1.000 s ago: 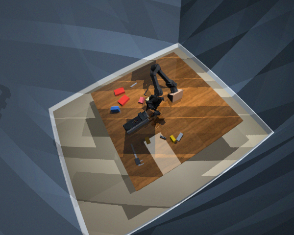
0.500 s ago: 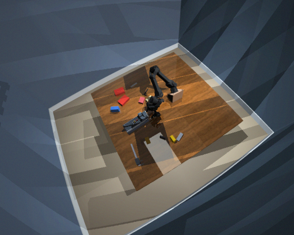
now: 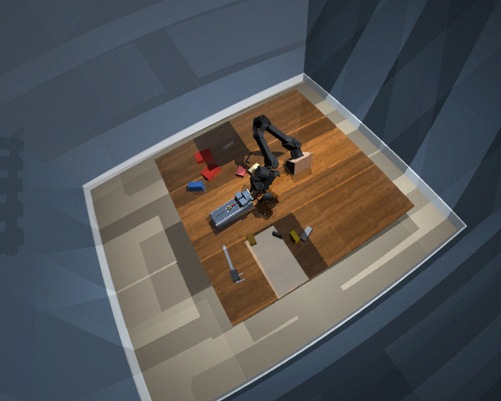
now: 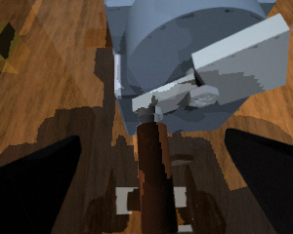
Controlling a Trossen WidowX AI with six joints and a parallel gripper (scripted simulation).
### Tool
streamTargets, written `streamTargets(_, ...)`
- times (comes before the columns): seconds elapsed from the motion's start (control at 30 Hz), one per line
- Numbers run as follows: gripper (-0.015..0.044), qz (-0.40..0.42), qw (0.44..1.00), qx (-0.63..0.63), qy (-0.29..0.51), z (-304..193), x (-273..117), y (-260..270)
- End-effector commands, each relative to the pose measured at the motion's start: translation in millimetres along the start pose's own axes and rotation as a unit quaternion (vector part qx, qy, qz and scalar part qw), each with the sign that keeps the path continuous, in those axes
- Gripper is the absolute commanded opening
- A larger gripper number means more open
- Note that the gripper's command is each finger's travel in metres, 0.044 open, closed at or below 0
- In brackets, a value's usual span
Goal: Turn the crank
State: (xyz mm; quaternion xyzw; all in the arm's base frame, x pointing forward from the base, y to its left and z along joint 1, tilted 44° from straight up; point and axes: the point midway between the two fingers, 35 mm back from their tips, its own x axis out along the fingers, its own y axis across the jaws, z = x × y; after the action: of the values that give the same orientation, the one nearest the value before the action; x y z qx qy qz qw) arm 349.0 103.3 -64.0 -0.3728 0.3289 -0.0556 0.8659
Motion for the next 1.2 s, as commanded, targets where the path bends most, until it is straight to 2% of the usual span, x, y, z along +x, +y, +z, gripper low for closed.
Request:
streamTargets(0.0,0.044,0.003,1.0,-0.008,0.005,-10.4,3.3,1.1)
streamTargets(0.07,0.044,0.003,1.0,-0.008,0.005,-11.0,3.7,1.0)
streamTargets(0.63,0.0,0.003,1.0,-0.008,0.005,-11.0,3.7,1.0)
streamTargets(1.17,0.0,0.003,1.0,-0.008,0.005,-6.6,0.6,4.1)
